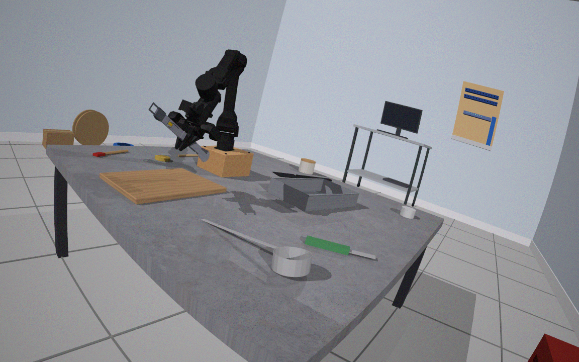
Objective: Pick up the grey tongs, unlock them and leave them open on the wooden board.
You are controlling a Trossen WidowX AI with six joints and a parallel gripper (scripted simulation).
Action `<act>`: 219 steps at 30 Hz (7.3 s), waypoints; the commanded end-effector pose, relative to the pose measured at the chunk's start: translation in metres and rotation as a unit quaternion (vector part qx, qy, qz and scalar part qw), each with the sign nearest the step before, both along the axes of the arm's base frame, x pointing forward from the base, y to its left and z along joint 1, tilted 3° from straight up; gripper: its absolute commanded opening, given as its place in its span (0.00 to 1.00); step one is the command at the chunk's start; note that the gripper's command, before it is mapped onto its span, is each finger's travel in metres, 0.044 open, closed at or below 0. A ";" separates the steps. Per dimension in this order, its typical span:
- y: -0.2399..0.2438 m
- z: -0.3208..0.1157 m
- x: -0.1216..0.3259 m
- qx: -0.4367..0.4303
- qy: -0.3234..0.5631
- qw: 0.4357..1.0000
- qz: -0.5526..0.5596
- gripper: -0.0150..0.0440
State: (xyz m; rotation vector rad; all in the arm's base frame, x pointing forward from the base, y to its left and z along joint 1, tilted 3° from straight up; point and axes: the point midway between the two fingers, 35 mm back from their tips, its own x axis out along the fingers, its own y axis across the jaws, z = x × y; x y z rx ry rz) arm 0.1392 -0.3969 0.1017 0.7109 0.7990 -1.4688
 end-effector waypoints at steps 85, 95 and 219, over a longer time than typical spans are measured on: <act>0.037 0.043 -0.005 -0.291 -0.004 0.956 -0.017 0.00; 0.020 0.032 0.001 -0.221 0.003 0.975 -0.004 0.00; 0.009 -0.082 -0.017 0.252 -0.041 0.965 -0.051 0.00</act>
